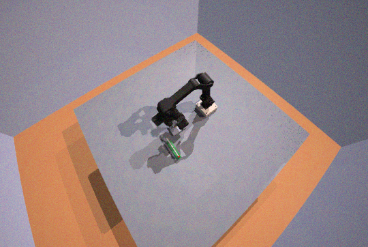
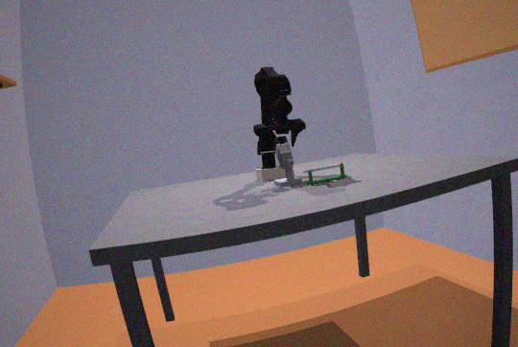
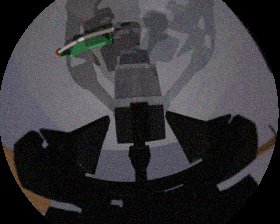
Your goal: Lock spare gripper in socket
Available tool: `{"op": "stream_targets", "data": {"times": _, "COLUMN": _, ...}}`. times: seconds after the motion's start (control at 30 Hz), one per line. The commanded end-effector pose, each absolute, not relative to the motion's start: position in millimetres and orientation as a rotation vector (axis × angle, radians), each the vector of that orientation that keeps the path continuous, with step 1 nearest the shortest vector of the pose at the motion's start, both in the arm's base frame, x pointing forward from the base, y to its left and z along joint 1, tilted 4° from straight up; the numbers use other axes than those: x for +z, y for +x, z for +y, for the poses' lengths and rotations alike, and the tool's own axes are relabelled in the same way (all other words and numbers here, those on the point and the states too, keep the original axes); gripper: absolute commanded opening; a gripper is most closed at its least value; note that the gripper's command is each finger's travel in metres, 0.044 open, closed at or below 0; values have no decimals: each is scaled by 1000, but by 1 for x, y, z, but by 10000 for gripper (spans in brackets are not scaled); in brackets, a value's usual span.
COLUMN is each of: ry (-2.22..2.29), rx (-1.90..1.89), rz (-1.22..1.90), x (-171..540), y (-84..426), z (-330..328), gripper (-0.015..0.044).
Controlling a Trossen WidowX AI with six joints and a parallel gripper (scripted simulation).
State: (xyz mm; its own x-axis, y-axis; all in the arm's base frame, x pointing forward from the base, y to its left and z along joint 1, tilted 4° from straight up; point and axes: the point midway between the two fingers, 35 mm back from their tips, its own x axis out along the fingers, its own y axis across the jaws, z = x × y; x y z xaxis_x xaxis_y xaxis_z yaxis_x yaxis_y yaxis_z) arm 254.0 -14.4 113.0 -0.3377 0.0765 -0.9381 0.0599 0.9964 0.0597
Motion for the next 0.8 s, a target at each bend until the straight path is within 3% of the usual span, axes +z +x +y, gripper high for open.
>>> {"op": "stream_targets", "data": {"times": 0.0, "ry": 97, "rx": 17, "rz": 1916, "x": 120, "y": 248, "z": -15, "gripper": 440}}
{"op": "stream_targets", "data": {"times": 0.77, "ry": 97, "rx": 9, "rz": 1846, "x": 148, "y": 221, "z": -14, "gripper": 440}}
